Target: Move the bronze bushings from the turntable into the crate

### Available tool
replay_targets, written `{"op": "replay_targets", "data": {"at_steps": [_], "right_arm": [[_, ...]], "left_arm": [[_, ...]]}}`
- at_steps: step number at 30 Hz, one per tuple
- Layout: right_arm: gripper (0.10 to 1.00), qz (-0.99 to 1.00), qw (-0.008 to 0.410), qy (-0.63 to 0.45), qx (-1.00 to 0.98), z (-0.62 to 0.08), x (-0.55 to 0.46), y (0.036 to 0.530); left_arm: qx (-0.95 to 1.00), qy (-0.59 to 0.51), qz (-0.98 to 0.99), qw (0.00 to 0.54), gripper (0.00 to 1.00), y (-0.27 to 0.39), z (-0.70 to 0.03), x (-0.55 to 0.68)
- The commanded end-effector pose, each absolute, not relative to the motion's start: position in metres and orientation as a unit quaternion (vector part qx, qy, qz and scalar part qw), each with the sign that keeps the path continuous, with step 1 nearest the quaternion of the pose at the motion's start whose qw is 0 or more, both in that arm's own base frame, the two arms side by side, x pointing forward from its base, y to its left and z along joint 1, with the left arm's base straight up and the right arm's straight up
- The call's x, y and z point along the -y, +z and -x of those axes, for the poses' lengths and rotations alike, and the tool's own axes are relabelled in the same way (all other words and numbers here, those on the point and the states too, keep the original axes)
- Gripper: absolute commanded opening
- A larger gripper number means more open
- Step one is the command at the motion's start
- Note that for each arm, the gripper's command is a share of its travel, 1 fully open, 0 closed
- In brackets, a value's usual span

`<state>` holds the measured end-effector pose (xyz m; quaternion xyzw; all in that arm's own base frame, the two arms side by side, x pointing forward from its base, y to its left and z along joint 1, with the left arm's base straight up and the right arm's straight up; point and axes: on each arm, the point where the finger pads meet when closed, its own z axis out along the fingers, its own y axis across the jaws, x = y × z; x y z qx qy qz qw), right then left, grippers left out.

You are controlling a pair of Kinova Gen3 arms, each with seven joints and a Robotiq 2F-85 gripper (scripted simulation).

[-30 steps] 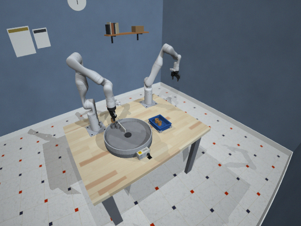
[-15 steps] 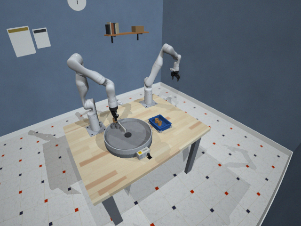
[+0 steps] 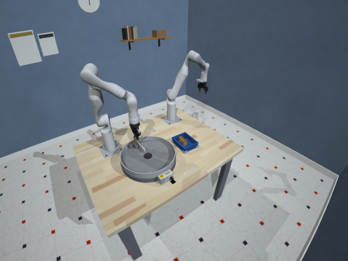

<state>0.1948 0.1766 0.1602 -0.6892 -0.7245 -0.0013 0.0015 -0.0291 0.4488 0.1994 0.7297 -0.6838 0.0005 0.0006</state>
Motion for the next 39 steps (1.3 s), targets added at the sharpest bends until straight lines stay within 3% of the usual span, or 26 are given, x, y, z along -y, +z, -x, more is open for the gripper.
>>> {"op": "replay_targets", "data": {"at_steps": [1, 39], "right_arm": [[0.099, 0.685, 0.001, -0.001, 0.728, -0.202, -0.188, 0.161], [0.099, 0.627, 0.000, -0.001, 0.779, -0.292, -0.354, 0.160]], "left_arm": [[0.684, 0.000, -0.730, 0.000, 1.000, 0.200, 0.029, -0.449], [0.684, 0.000, -0.730, 0.000, 1.000, 0.200, 0.029, -0.449]]}}
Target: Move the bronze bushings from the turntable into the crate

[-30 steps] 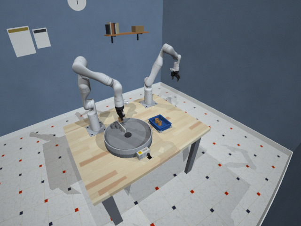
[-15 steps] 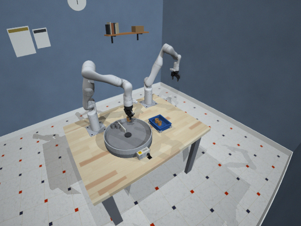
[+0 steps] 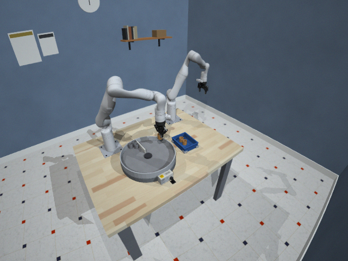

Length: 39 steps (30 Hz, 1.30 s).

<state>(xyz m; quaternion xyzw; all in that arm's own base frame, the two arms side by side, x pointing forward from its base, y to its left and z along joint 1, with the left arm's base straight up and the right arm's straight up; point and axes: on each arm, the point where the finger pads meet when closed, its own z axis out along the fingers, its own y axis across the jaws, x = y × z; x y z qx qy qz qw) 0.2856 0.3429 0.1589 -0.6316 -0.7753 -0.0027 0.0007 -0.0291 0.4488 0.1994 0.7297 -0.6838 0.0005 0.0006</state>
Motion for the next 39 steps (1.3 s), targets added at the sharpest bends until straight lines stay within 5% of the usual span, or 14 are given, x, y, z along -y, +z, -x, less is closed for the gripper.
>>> {"op": "replay_targets", "data": {"at_steps": [1, 39], "right_arm": [[0.099, 0.626, 0.000, -0.001, 0.780, -0.295, -0.359, 0.160], [0.099, 0.575, 0.000, -0.002, 0.818, -0.370, -0.495, 0.160]], "left_arm": [[0.684, 0.000, -0.730, 0.000, 1.000, 0.200, 0.029, -0.449], [0.684, 0.000, -0.730, 0.000, 1.000, 0.200, 0.029, -0.449]]}}
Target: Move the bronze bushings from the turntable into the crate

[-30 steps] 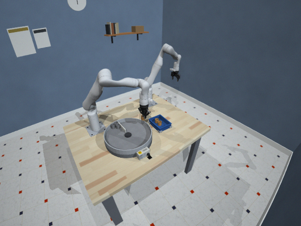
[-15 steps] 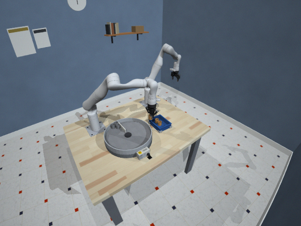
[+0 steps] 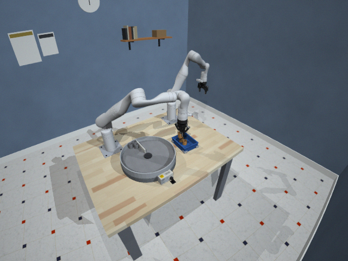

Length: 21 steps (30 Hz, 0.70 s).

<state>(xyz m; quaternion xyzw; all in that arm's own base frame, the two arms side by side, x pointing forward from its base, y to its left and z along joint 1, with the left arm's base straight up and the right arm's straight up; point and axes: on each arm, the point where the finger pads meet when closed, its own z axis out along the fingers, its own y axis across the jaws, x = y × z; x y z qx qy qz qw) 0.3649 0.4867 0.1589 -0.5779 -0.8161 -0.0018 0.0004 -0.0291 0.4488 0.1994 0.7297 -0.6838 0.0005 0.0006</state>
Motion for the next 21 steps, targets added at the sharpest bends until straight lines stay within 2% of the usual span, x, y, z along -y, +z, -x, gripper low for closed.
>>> {"op": "replay_targets", "data": {"at_steps": [1, 21], "right_arm": [[0.099, 0.574, 0.000, -0.002, 0.819, -0.371, -0.498, 0.160], [0.099, 0.561, 0.000, -0.002, 0.828, -0.389, -0.531, 0.161]], "left_arm": [[0.684, 0.000, -0.730, 0.000, 1.000, 0.200, 0.029, -0.449], [0.684, 0.000, -0.730, 0.000, 1.000, 0.200, 0.029, -0.449]]}}
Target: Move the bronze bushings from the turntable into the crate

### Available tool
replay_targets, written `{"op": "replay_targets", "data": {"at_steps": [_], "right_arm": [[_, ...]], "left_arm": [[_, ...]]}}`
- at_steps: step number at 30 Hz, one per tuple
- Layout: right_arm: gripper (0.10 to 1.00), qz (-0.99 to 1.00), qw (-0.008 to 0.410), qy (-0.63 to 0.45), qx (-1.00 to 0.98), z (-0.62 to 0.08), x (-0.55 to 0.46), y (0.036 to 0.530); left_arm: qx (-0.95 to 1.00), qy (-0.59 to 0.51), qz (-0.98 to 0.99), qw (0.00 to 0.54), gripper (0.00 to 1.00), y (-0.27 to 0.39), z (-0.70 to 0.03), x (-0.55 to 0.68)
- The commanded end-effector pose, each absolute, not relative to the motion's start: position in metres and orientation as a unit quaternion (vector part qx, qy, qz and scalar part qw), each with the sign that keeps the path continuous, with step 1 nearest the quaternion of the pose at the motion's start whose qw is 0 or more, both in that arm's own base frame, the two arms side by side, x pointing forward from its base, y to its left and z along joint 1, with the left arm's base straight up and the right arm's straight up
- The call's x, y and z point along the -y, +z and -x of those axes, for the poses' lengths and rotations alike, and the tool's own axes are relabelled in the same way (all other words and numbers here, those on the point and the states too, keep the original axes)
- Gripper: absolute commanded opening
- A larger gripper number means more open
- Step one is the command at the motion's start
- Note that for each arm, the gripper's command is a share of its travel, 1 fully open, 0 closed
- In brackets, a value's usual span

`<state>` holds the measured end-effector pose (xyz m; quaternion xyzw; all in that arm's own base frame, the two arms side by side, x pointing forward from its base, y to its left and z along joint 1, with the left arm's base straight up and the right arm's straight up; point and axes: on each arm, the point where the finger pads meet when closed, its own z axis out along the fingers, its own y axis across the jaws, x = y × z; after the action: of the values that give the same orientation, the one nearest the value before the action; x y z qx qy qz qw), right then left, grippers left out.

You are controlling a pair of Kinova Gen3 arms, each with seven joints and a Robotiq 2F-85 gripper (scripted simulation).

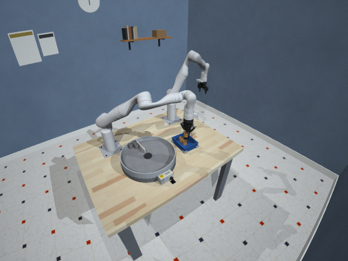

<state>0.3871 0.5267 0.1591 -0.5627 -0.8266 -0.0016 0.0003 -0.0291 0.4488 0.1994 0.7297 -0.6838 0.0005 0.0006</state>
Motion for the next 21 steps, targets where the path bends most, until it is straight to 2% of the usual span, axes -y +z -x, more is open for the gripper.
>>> {"op": "replay_targets", "data": {"at_steps": [1, 21], "right_arm": [[0.099, 0.561, 0.000, -0.002, 0.828, -0.390, -0.532, 0.161], [0.099, 0.555, 0.000, -0.002, 0.832, -0.397, -0.546, 0.160]], "left_arm": [[0.684, 0.000, -0.730, 0.000, 1.000, 0.200, 0.029, -0.449], [0.684, 0.000, -0.730, 0.000, 1.000, 0.200, 0.029, -0.449]]}}
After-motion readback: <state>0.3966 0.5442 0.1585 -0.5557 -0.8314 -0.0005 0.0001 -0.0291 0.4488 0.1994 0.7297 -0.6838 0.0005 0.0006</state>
